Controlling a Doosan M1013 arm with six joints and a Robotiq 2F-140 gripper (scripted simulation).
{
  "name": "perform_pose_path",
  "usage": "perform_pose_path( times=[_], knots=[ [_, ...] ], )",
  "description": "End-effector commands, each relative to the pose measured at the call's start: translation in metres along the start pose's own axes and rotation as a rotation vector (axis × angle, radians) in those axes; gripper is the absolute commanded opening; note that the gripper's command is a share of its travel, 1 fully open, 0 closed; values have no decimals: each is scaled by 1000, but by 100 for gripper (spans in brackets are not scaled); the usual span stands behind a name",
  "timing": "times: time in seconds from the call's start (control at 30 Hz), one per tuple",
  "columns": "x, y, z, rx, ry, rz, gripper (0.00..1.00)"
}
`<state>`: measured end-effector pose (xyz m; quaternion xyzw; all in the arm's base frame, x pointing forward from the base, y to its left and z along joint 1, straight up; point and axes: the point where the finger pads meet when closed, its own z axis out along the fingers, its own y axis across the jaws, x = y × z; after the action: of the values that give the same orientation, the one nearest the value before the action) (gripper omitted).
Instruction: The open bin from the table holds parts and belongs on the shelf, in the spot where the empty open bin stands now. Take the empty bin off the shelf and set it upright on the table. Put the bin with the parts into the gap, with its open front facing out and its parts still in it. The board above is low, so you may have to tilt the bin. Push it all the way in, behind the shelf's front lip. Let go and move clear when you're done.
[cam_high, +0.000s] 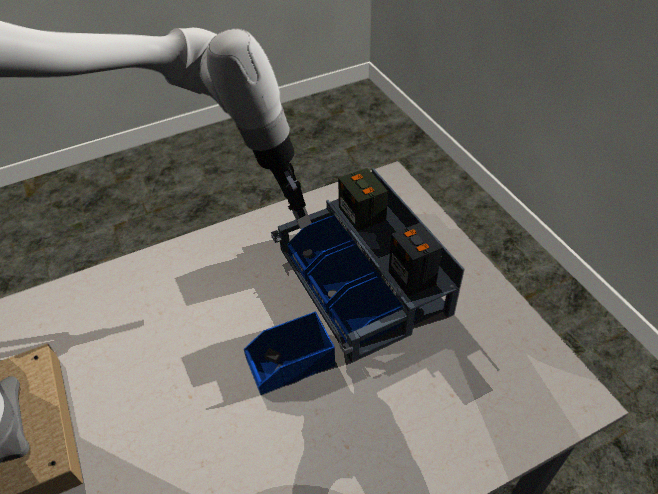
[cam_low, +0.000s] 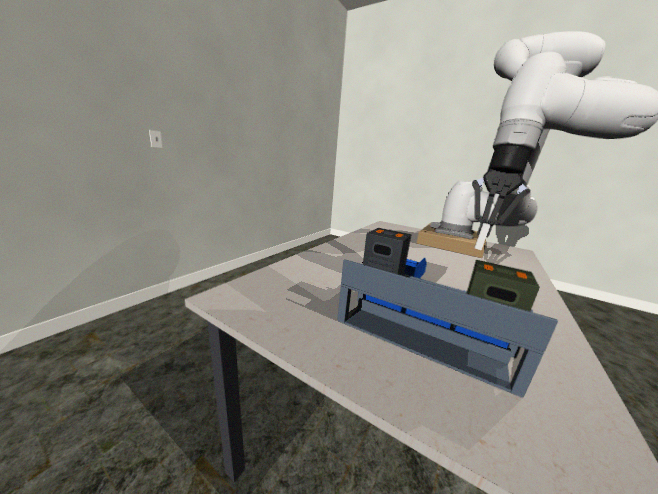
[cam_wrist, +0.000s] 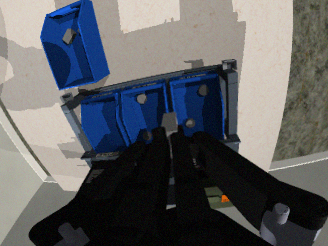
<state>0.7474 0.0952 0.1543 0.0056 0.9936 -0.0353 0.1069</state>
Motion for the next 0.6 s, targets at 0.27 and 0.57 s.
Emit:
perform_pose_path(
  times=[0.27, 0.57],
  knots=[
    [0, 0, 1, -61, 181, -9, 10],
    [0, 0, 1, -72, 214, -11, 10]
  ],
)
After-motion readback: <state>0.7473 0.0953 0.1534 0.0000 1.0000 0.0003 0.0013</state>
